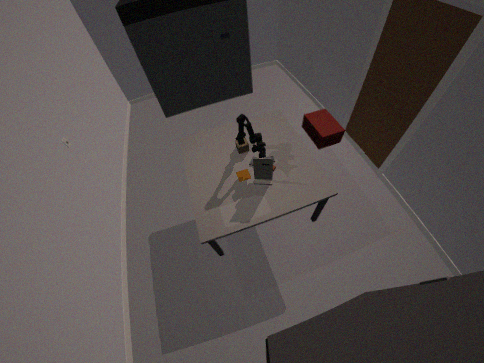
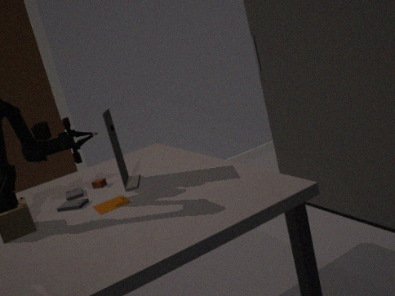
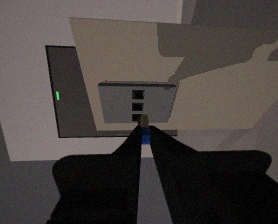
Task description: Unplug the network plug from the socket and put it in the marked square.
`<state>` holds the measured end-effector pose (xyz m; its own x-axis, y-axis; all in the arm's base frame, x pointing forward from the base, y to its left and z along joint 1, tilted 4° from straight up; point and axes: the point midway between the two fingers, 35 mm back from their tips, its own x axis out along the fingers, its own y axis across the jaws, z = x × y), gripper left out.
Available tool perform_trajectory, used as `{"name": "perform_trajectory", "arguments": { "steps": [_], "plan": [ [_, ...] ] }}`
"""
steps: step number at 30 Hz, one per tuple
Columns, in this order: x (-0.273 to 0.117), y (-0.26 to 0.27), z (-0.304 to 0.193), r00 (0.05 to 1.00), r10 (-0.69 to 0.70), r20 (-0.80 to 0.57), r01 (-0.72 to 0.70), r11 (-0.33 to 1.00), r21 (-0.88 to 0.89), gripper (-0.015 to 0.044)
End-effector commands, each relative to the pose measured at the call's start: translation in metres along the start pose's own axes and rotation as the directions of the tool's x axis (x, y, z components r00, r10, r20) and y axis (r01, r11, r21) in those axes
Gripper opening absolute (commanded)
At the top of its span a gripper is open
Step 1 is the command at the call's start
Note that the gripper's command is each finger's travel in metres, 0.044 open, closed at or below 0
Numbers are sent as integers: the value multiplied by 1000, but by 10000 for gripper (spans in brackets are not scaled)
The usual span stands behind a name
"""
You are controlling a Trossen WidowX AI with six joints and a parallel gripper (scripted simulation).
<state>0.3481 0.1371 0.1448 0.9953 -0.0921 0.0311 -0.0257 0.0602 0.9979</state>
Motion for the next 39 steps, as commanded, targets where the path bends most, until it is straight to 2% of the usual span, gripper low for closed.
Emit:
{"name": "perform_trajectory", "arguments": {
  "steps": [1,32,39],
  "plan": [
    [-2,0,0,1000,1,4,-1,1000,0,0],
    [-24,59,-2,1000,-1,4,1,1000,1,0],
    [-17,53,5,999,-30,12,30,999,-27,0]
  ]
}}
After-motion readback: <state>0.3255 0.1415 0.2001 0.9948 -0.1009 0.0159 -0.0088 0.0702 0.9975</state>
